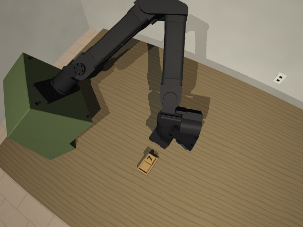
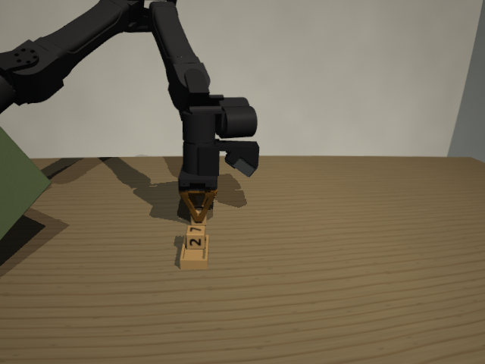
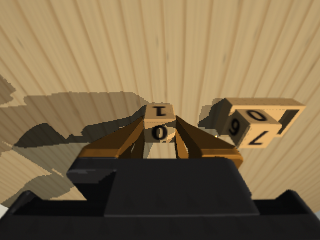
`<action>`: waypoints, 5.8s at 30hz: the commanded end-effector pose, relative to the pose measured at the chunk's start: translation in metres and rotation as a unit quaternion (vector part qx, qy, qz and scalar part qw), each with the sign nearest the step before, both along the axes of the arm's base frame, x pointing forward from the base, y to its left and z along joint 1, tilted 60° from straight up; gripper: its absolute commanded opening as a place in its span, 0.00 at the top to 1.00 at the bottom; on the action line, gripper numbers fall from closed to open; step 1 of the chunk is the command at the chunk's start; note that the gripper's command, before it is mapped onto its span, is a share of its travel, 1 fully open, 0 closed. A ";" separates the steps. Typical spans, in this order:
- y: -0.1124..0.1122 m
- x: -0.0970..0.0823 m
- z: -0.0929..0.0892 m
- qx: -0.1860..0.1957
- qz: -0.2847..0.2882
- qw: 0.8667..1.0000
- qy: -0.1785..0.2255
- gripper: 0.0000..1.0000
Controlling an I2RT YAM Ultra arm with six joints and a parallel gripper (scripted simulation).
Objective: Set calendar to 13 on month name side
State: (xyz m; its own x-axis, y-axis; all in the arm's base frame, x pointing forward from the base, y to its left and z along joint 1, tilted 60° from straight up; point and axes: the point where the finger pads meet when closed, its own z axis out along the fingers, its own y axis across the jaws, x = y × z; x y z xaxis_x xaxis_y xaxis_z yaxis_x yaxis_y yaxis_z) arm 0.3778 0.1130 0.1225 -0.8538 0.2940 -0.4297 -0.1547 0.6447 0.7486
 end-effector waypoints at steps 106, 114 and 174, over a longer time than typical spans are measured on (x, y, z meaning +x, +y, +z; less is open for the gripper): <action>-0.001 0.004 0.000 0.000 -0.005 1.000 -0.003 0.74; -0.001 0.004 0.000 0.000 -0.005 1.000 -0.003 0.74; -0.001 0.004 0.000 0.000 -0.005 1.000 -0.003 0.55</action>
